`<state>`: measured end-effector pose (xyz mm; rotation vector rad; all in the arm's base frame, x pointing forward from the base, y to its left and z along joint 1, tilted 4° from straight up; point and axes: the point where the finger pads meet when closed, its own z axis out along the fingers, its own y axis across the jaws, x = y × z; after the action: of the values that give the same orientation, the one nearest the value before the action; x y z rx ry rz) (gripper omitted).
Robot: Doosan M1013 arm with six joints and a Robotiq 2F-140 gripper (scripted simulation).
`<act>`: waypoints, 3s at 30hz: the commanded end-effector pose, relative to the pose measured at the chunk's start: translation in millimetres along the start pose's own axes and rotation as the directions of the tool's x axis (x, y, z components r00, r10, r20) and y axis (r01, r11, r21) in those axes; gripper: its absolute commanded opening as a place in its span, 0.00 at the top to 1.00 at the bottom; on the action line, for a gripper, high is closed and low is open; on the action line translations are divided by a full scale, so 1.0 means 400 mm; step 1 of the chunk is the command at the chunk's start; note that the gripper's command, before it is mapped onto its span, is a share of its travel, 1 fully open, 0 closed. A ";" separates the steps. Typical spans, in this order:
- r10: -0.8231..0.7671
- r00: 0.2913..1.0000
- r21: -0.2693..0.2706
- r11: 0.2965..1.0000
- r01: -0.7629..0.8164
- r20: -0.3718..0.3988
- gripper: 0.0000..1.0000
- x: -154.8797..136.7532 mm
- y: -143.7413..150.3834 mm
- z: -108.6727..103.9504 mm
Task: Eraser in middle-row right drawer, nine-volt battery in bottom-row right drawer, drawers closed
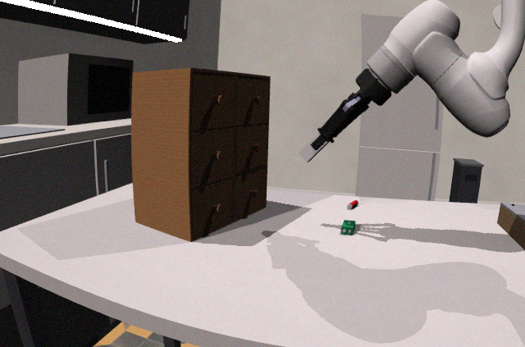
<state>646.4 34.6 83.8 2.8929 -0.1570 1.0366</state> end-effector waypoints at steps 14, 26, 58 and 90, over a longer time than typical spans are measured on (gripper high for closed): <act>0.004 0.946 -0.027 1.000 -0.013 -0.325 1.00 -0.001 0.001 0.045; 0.010 0.896 -0.010 1.000 -0.016 -0.443 1.00 0.000 0.000 0.051; 0.010 0.894 -0.008 1.000 -0.015 -0.449 0.80 -0.003 0.000 0.066; 0.010 0.894 -0.008 1.000 -0.015 -0.449 0.80 -0.051 0.002 0.342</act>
<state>715.1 22.7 -32.5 2.5525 -0.1532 1.6611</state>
